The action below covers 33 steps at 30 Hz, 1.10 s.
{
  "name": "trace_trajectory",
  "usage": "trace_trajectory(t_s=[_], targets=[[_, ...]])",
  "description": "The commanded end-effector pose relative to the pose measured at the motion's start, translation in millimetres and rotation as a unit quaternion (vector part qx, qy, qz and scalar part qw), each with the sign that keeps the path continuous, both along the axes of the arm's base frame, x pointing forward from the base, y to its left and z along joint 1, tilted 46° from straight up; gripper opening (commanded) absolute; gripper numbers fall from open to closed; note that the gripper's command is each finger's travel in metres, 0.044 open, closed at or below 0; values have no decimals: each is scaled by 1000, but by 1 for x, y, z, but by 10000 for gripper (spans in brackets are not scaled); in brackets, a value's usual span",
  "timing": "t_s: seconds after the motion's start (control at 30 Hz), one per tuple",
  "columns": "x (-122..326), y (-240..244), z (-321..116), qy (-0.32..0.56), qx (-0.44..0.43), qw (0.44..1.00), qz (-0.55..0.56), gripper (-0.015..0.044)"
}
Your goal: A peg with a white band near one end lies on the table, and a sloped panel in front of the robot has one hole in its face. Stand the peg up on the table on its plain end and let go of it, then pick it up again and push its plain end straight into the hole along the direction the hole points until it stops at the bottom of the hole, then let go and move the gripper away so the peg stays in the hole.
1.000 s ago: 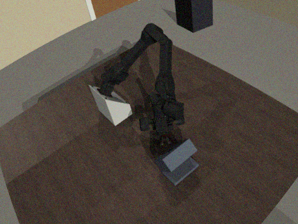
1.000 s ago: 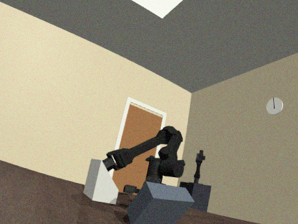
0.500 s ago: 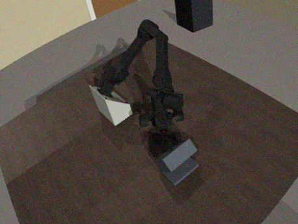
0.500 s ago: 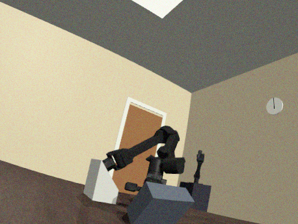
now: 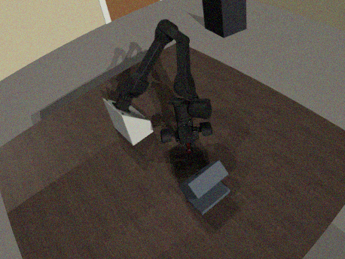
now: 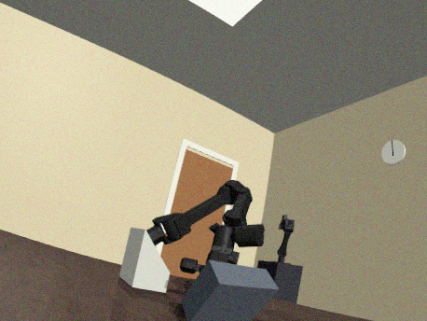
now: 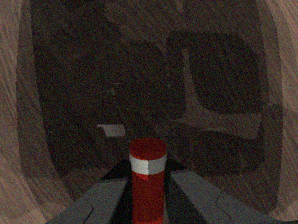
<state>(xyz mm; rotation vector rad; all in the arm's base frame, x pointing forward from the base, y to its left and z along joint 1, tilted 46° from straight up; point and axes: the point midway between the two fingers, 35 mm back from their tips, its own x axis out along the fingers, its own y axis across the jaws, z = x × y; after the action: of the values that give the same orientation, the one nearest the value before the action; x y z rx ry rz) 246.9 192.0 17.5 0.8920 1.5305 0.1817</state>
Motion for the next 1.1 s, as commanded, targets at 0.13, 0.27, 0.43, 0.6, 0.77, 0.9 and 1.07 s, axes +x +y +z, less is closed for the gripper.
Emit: trace_trajectory(t_s=[0.13, 0.27, 0.43, 0.6, 0.77, 0.9, 1.07], targets=[[-3, -3, 4, -22, -15, 999, -23, 49], [-5, -4, 6, -34, -22, 999, -33, 49], [-7, -5, 8, -49, -31, 997, -46, 49], [-9, -6, 11, -64, -40, 995, -59, 49], [-11, -6, 13, -78, -49, 993, -72, 49], [-13, -7, 15, -90, -57, 991, -83, 49], [-15, -7, 18, -104, -66, 988, -96, 49]])
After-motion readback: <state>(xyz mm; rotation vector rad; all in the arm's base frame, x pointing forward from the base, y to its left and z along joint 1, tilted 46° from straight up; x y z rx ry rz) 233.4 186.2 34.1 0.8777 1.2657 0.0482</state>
